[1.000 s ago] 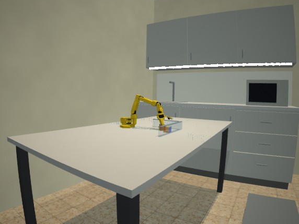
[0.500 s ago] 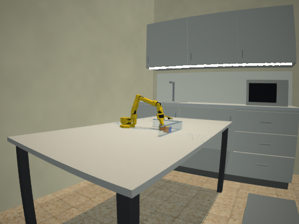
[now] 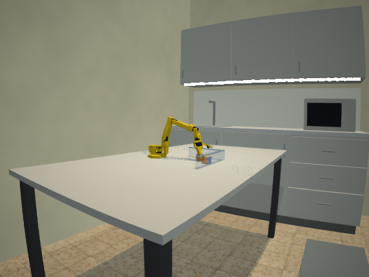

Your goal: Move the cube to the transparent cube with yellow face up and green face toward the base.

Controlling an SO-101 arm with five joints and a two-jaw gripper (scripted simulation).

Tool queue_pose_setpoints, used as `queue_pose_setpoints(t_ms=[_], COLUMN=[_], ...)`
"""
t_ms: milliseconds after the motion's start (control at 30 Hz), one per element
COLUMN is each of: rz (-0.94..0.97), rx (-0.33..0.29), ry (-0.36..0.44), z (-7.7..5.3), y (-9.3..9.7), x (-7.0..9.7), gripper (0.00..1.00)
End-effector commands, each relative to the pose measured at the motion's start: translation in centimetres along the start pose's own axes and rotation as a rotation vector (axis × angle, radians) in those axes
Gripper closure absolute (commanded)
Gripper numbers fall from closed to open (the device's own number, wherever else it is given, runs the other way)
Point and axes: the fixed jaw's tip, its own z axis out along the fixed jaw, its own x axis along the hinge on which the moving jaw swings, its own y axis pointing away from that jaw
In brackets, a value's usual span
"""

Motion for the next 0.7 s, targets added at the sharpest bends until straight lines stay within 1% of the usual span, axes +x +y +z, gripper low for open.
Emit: queue_pose_setpoints(t_ms=[0, 267, 667], rz=[-0.002, -0.003, -0.003], rx=[0.022, 0.022, 0.025], ry=[-0.054, -0.054, -0.053], z=[-0.94, -0.94, -0.94], y=[-0.34, -0.40, -0.78], x=[-0.88, -0.88, -0.87], gripper=[0.65, 0.66, 0.73])
